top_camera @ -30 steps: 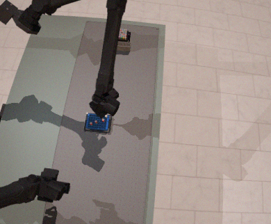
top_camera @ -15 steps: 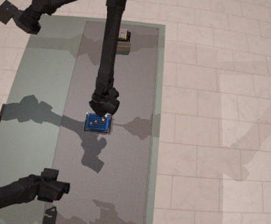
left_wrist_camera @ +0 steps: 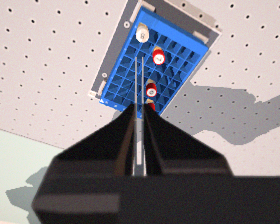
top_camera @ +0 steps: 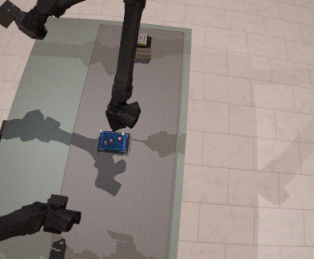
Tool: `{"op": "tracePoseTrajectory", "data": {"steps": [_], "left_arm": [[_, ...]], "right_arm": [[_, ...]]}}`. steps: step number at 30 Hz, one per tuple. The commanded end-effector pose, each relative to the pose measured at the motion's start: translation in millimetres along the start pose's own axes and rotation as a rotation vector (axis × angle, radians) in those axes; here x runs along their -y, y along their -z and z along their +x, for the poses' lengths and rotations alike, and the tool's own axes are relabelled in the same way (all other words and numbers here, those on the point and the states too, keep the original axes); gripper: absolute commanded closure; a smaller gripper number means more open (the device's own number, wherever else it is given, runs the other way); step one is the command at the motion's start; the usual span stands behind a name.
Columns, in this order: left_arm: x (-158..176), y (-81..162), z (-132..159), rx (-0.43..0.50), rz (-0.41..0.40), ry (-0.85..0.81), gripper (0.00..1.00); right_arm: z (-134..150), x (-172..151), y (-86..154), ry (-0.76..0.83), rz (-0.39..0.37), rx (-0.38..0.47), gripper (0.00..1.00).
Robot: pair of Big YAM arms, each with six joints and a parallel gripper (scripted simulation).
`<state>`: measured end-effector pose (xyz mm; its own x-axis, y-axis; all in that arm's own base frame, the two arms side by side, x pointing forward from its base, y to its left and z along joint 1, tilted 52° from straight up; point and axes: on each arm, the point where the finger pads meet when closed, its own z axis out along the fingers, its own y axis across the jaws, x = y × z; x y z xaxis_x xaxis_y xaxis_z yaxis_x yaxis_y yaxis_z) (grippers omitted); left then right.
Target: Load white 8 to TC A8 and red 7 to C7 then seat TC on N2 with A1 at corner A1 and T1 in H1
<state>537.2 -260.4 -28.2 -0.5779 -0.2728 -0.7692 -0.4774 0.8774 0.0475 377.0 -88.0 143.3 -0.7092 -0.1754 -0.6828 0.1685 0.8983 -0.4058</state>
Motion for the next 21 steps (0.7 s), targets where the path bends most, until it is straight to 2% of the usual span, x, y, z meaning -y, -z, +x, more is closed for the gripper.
{"op": "tracePoseTrajectory", "data": {"steps": [1,3,15,21], "left_arm": [[-8.9,-1.0,-18.3,0.011,0.013,-0.121,0.93],[-8.9,-1.0,-18.3,0.011,0.013,-0.121,0.93],[-26.8,-0.3,-27.3,0.012,0.008,-0.441,0.93],[-32.8,-0.1,-30.3,0.012,0.006,-0.443,0.93]], "right_arm": [[-4.7,0.9,1.5,0.014,-0.001,0.005,0.00],[-4.7,0.9,1.5,0.014,-0.001,0.005,0.00],[-4.7,0.9,1.5,0.014,-0.001,0.005,0.00],[-4.7,0.9,1.5,0.014,-0.001,0.005,0.00]]}}
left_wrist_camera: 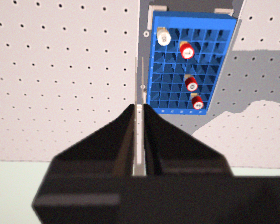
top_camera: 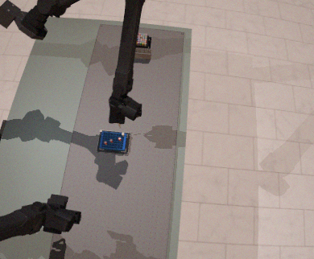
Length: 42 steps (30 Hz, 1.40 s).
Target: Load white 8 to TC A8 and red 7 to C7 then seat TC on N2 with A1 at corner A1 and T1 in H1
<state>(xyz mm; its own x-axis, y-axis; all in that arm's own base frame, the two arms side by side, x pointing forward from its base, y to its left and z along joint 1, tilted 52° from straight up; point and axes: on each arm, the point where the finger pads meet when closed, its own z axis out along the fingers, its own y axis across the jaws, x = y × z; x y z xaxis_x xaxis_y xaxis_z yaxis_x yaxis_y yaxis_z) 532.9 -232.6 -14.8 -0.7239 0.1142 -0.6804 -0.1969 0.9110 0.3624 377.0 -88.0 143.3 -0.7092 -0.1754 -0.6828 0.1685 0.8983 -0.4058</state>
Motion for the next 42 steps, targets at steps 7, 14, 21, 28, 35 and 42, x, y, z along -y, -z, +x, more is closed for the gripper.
{"op": "tracePoseTrajectory", "data": {"steps": [7,14,21,28,35,42], "left_arm": [[-23.0,-0.2,-11.6,0.011,0.000,-0.017,0.93],[-34.7,0.2,-12.1,0.009,-0.005,-0.017,0.93],[-43.0,0.4,-12.4,0.008,-0.007,-0.017,0.93],[-54.6,0.8,-12.9,0.008,-0.010,-0.017,0.93],[-62.9,1.1,-13.2,0.007,-0.011,-0.018,0.93],[-74.6,1.5,-13.7,0.007,-0.012,-0.018,0.93]], "right_arm": [[-4.7,0.9,1.5,0.014,-0.001,0.005,0.00],[-4.7,0.9,1.5,0.014,-0.001,0.005,0.00],[-4.7,0.9,1.5,0.014,-0.001,0.005,0.00],[-4.7,0.9,1.5,0.014,-0.001,0.005,0.00],[-4.7,0.9,1.5,0.014,-0.001,0.005,0.00],[-4.7,0.9,1.5,0.014,-0.001,0.005,0.00]]}}
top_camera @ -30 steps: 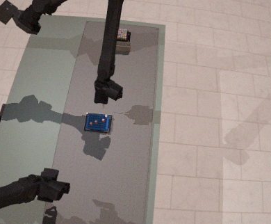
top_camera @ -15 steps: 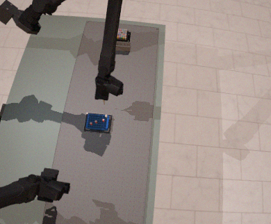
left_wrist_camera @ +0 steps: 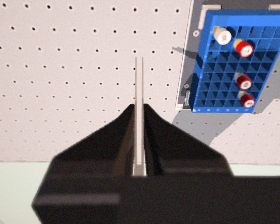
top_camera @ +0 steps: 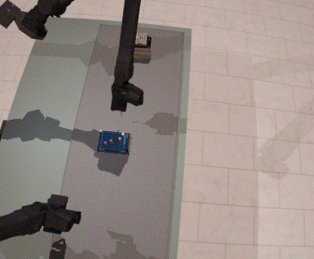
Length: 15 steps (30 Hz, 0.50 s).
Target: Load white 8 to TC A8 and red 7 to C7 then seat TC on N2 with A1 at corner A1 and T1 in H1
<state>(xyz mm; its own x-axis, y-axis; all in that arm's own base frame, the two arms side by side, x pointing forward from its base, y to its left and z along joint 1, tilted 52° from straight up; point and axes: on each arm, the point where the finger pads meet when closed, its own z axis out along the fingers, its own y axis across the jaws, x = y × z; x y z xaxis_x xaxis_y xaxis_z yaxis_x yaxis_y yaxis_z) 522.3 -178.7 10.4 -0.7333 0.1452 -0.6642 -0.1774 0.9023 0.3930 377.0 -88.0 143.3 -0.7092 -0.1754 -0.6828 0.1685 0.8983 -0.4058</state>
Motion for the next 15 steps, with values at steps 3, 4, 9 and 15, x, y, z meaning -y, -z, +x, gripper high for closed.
{"op": "tracePoseTrajectory", "data": {"steps": [3,4,9,15], "left_arm": [[-19.6,-0.1,-10.0,0.011,-0.003,0.018,0.93],[-21.3,-0.1,-10.0,0.011,-0.003,0.018,0.93],[-26.3,0.0,-10.0,0.011,-0.003,0.018,0.93],[-36.3,0.3,-10.1,0.011,-0.004,0.018,0.93]], "right_arm": [[-4.7,0.9,1.5,0.014,-0.001,0.005,0.00],[-4.7,0.9,1.5,0.014,-0.001,0.005,0.00],[-4.7,0.9,1.5,0.014,-0.001,0.005,0.00],[-4.7,0.9,1.5,0.014,-0.001,0.005,0.00]]}}
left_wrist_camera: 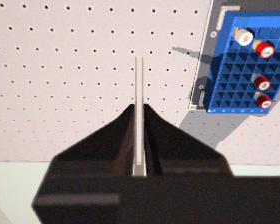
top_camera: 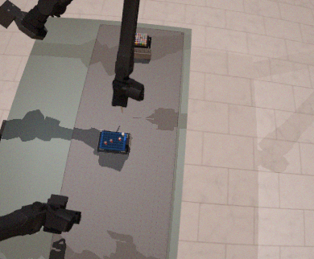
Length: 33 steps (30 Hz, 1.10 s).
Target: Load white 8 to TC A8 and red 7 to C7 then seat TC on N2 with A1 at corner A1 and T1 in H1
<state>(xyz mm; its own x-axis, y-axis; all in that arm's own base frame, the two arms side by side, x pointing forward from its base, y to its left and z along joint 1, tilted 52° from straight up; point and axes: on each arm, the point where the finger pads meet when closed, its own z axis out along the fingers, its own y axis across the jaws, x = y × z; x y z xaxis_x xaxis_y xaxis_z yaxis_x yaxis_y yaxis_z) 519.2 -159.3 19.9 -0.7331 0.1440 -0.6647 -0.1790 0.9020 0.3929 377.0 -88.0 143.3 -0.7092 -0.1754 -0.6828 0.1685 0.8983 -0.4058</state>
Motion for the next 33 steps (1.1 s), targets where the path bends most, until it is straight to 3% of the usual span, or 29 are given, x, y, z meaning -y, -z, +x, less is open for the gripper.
{"op": "tracePoseTrajectory", "data": {"steps": [1,33], "left_arm": [[-16.2,0.1,-8.9,0.011,-0.003,0.016,0.93],[-62.8,1.3,-9.2,0.012,-0.005,0.014,0.93]], "right_arm": [[-4.7,0.9,1.5,0.014,-0.001,0.005,0.00],[-4.7,0.9,1.5,0.014,-0.001,0.005,0.00]]}}
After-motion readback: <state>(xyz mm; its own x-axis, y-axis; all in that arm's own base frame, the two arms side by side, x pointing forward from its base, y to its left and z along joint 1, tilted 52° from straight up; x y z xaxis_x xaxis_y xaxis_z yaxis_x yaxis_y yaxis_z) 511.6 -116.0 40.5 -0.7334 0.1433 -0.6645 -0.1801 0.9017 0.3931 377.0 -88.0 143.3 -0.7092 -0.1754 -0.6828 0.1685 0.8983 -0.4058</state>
